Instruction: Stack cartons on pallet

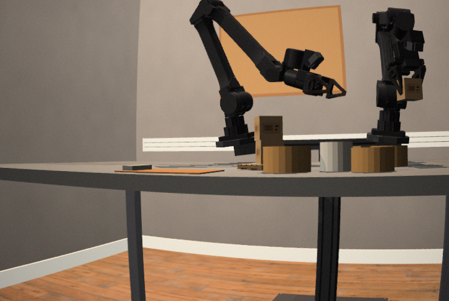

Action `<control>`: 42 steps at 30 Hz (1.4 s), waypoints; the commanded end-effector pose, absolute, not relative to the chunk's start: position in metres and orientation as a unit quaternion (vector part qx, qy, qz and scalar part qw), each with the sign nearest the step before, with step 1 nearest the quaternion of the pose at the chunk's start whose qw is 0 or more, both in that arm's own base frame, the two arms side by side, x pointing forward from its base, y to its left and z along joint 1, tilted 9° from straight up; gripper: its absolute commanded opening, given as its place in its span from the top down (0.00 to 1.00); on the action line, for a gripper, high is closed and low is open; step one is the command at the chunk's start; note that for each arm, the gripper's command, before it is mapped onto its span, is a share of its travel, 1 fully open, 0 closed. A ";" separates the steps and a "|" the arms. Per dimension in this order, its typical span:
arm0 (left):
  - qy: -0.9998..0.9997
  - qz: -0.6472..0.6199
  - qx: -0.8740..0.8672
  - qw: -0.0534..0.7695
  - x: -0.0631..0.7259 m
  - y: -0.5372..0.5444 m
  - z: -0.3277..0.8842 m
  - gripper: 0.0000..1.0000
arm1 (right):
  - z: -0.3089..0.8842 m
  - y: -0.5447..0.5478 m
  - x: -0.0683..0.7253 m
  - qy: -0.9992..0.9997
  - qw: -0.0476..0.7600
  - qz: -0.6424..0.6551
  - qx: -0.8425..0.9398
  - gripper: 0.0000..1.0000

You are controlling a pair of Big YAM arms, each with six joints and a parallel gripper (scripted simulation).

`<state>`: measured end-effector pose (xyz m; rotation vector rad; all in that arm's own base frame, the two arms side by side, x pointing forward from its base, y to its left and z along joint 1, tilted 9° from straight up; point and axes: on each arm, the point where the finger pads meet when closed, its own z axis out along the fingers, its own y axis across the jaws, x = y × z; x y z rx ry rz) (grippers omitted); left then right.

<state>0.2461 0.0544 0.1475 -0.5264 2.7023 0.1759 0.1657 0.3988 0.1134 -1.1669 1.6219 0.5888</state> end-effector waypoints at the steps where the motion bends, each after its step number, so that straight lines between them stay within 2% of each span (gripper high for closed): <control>1: 0.952 0.048 -0.220 0.205 0.264 0.033 0.167 0.46 | 0.163 0.409 0.189 0.670 0.537 0.254 -0.445 0.00; 8: 0.947 0.039 -0.243 0.208 0.281 -0.022 0.164 0.46 | 0.207 0.364 0.216 0.695 0.558 0.219 -0.396 0.00; 23: 0.958 0.054 -0.196 0.203 0.332 -0.268 0.143 0.46 | 0.299 0.191 0.237 0.741 0.619 0.110 -0.237 0.00; 34: 0.963 0.059 -0.167 0.202 0.352 -0.348 0.136 0.46 | 0.308 0.158 0.232 0.743 0.629 0.088 -0.209 0.00; 42: 0.964 0.065 -0.161 0.200 0.391 -0.339 0.135 0.46 | 0.312 0.161 0.234 0.741 0.632 0.090 -0.208 0.00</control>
